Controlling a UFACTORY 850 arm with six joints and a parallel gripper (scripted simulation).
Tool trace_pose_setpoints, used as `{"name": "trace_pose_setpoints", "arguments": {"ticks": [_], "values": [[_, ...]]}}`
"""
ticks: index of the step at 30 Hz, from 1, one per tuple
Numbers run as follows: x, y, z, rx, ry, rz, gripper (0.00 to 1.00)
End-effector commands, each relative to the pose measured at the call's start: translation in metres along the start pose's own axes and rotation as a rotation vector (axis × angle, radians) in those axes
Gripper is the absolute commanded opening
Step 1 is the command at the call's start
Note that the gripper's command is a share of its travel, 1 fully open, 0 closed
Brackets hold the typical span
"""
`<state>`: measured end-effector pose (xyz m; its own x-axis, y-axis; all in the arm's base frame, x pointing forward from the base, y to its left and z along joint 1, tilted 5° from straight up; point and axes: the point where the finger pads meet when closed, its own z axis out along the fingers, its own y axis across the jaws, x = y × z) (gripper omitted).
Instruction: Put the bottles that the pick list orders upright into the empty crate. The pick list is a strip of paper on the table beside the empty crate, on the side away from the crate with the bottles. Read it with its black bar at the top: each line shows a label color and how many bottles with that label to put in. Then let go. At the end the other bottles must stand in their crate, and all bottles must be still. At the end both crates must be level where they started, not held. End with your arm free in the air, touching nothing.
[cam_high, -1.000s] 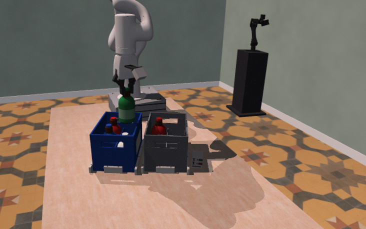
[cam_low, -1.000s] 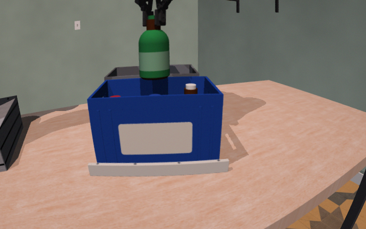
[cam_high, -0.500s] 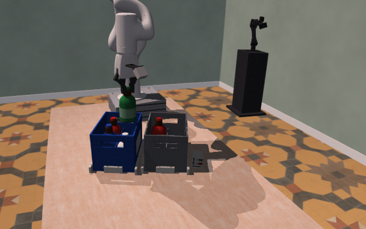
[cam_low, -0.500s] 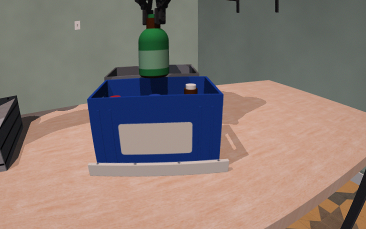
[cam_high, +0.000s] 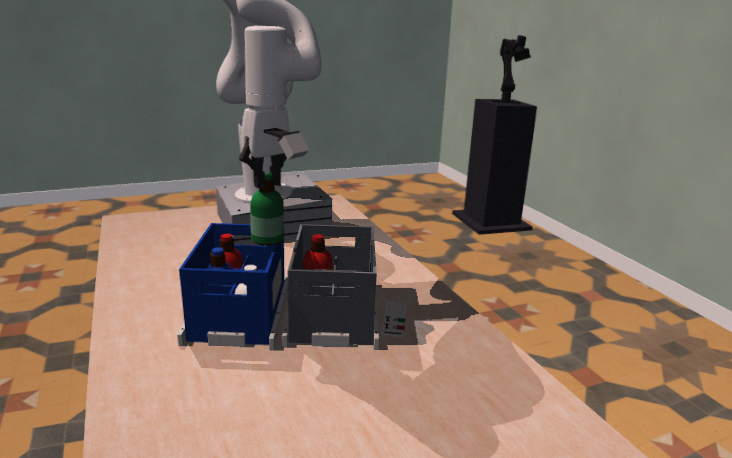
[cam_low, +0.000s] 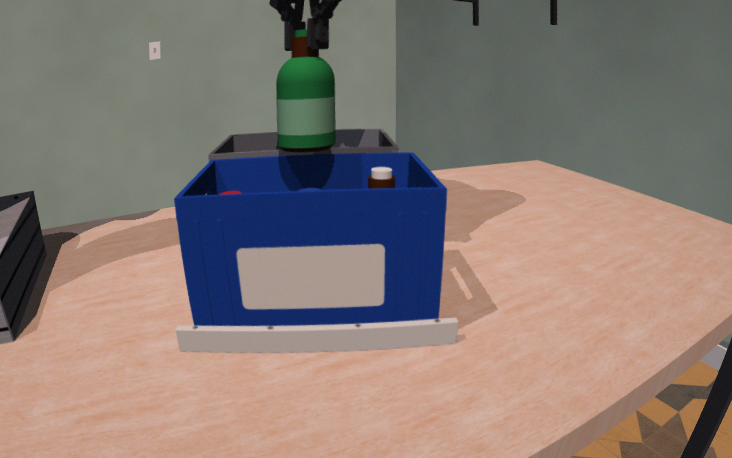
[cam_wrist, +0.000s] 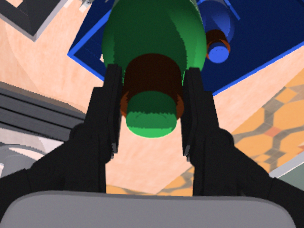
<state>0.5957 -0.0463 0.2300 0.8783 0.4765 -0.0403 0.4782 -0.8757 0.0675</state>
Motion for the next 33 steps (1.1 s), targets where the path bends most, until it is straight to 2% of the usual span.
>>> {"name": "trace_pose_setpoints", "arguments": {"ticks": [1,33], "values": [[0.006,-0.005,-0.001,-0.001,0.002,0.0,0.0],[0.041,-0.049,-0.001,-0.001,0.002,0.0,0.0]]}}
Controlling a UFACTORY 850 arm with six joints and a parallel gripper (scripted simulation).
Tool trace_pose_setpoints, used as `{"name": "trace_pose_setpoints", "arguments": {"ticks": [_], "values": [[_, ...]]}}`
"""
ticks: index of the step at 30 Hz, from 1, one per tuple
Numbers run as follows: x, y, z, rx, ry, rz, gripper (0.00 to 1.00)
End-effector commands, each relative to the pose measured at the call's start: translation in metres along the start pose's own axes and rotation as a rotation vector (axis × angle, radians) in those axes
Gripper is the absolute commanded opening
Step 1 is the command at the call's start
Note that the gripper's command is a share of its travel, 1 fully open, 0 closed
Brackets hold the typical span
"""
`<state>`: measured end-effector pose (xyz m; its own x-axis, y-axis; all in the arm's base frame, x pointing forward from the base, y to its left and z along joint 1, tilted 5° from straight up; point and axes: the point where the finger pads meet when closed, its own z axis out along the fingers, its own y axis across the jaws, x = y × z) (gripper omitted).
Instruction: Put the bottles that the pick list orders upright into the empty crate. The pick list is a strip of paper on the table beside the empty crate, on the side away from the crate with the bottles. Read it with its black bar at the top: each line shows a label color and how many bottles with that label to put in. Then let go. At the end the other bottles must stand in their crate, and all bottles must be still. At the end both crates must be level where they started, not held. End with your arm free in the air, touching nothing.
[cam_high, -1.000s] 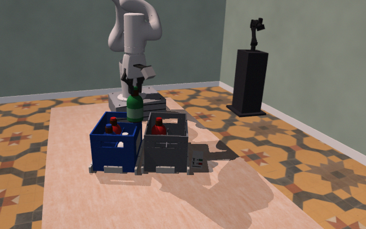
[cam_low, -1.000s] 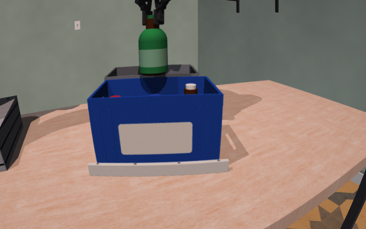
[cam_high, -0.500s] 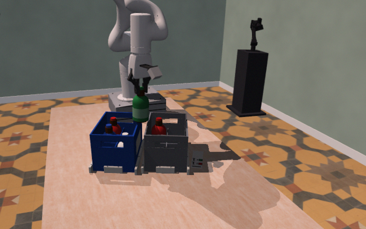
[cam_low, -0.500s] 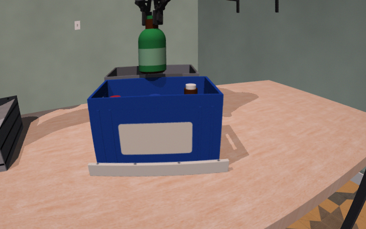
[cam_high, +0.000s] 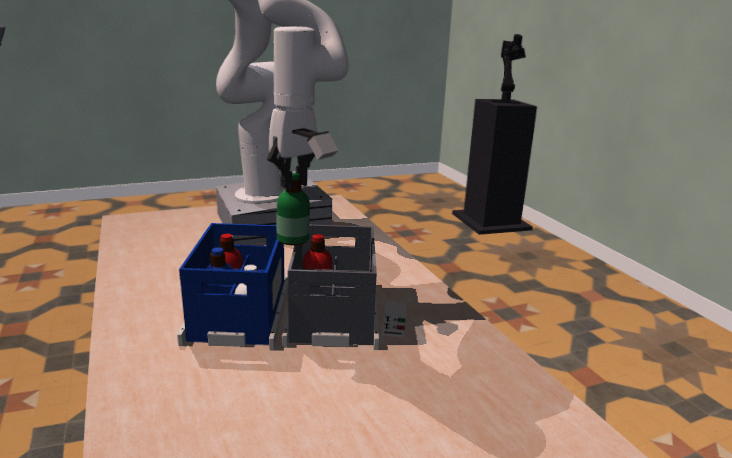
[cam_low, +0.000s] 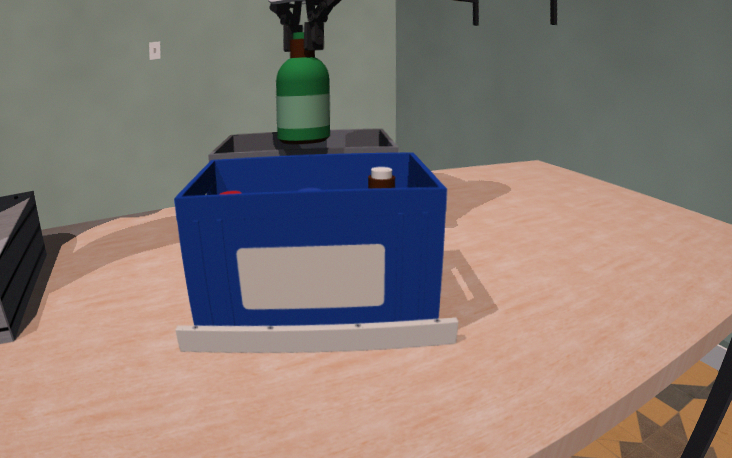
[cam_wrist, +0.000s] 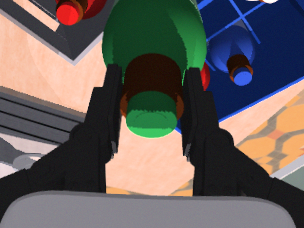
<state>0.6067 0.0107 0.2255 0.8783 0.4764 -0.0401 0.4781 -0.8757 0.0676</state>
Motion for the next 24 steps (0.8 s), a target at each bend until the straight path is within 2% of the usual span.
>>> {"name": "trace_pose_setpoints", "arguments": {"ticks": [1,24], "values": [[0.005,-0.005,-0.001,-0.001,0.002,0.0,0.0],[0.033,-0.038,-0.001,-0.001,0.002,0.0,0.0]]}}
